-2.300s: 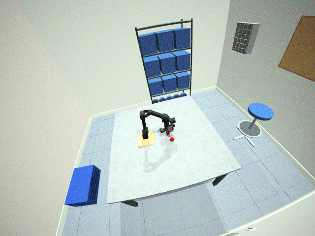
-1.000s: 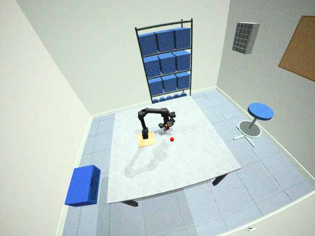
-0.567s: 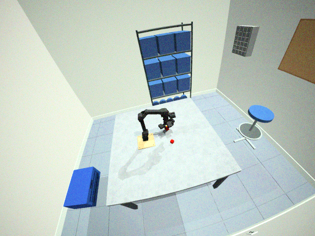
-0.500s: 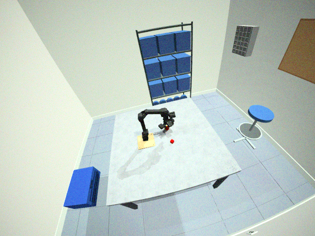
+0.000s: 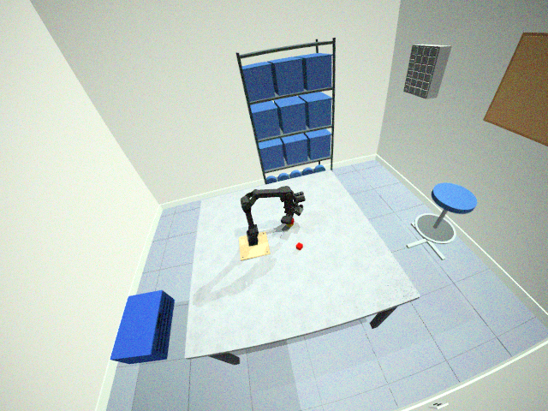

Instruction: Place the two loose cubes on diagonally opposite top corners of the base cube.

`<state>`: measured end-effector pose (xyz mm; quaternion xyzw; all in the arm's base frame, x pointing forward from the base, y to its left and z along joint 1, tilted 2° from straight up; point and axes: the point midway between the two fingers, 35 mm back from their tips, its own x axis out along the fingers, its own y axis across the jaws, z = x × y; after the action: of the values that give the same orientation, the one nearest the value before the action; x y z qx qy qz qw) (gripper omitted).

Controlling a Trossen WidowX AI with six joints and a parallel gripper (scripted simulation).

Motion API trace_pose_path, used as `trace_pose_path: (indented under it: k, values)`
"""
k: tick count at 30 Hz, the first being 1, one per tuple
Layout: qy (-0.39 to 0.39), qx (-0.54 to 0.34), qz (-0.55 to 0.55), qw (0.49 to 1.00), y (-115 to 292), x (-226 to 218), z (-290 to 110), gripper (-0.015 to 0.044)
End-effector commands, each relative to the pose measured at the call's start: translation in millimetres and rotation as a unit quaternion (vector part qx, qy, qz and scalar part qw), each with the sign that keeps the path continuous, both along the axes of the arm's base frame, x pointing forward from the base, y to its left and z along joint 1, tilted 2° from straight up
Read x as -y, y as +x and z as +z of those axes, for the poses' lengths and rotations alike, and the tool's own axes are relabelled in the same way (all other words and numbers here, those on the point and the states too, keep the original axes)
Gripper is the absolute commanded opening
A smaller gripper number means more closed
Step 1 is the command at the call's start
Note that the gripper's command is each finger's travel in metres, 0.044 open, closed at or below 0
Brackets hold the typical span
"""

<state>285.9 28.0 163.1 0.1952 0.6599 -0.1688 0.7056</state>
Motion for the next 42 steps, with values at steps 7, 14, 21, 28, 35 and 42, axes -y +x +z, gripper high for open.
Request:
trace_pose_path:
  k: [7,14,21,28,35,42]
  values:
    - [-0.013,0.002,0.189,0.982,3,-17,-7,0.0105]
    - [-0.022,0.005,0.328,0.945,4,-30,-11,0.0105]
    - [-0.03,0.008,0.459,0.888,5,-44,-14,0.0105]
    - [-0.038,0.011,0.581,0.813,5,-57,-18,0.0105]
    - [-0.046,0.014,0.691,0.721,4,-71,-22,0.0105]
    - [-0.052,0.017,0.784,0.618,2,-85,-26,0.0105]
